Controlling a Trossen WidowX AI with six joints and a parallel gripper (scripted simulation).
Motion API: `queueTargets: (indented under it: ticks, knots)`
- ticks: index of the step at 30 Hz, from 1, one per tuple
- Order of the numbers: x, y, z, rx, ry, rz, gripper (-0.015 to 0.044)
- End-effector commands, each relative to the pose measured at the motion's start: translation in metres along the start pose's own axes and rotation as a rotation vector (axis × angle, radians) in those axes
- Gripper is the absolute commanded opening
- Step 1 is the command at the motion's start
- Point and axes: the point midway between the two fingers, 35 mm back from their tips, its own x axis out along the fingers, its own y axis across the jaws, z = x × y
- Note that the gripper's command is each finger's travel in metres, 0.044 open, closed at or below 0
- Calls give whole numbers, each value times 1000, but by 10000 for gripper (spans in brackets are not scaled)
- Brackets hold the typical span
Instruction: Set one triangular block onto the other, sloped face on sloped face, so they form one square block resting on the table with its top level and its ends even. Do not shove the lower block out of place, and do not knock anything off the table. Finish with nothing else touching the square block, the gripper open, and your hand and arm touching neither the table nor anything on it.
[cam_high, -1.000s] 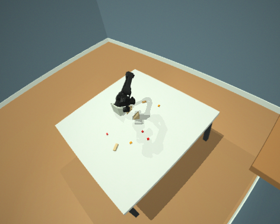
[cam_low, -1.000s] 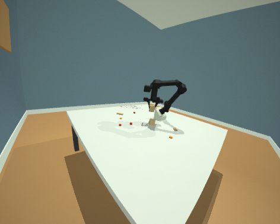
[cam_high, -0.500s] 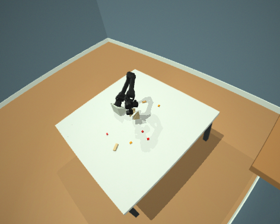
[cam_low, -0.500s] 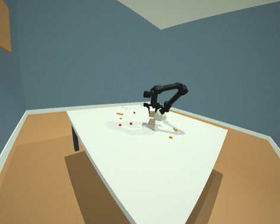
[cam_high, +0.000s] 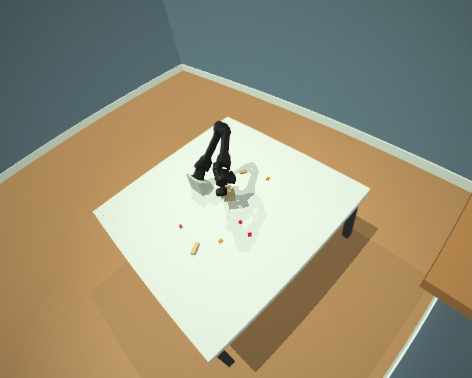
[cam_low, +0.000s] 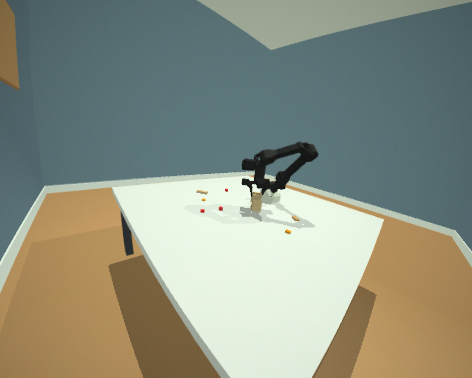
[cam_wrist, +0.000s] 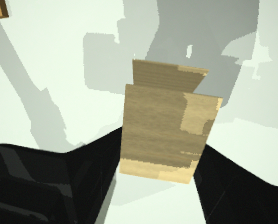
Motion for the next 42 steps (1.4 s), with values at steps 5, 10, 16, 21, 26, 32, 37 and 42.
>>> queueTargets:
  ticks: [5,10,16,21,26,32,37,42]
  knots:
    - [1,1,1,3,-5,-1,0]
    - [1,1,2,4,-5,-2,0]
    - [1,1,3,5,-7,-2,0]
    - [3,1,3,5,-7,-2,0]
    - [6,1,5,5,-7,-2,0]
    - [9,1,6,5,-7,-2,0]
    - [13,1,7,5,-7,-2,0]
    - [16,1,9,4,-7,-2,0]
